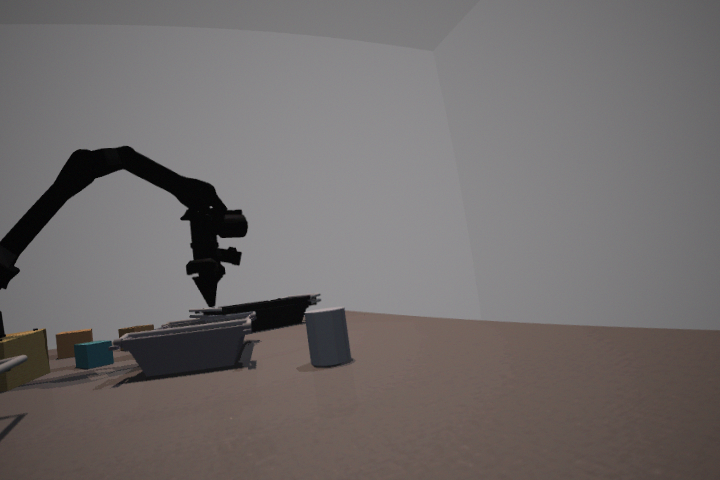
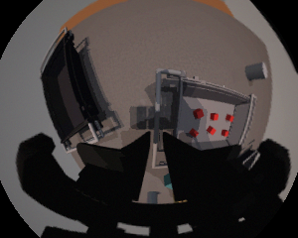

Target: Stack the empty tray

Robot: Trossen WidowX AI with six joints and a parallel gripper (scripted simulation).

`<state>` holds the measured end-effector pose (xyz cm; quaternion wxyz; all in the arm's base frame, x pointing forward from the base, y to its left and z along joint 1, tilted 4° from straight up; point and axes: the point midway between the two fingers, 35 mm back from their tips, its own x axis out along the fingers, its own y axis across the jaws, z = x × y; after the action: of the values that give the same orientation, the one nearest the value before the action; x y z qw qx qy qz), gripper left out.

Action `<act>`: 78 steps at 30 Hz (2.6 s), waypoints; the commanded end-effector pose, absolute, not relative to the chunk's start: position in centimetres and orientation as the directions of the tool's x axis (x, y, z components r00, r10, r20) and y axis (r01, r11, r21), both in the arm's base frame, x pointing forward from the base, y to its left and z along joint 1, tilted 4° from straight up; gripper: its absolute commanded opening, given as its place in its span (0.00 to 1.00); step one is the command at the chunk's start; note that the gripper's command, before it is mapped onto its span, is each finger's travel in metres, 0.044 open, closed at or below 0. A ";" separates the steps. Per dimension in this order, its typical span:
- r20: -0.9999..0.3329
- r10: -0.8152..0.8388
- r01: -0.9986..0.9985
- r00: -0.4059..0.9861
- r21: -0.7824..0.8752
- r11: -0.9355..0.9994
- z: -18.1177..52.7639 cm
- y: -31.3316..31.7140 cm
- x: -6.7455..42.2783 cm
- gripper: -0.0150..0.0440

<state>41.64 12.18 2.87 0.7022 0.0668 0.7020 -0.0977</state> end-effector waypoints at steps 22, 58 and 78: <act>-0.999 -0.047 0.236 -0.021 -0.051 0.970 0.9 10.3 40.8 0.39; -0.998 -0.051 0.236 -0.022 -0.055 0.970 4.2 5.5 39.7 0.39; -0.998 -0.054 0.231 -0.020 -0.058 0.971 3.5 5.4 39.8 0.39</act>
<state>39.77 5.40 3.58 0.6971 0.0625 0.7069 -0.1024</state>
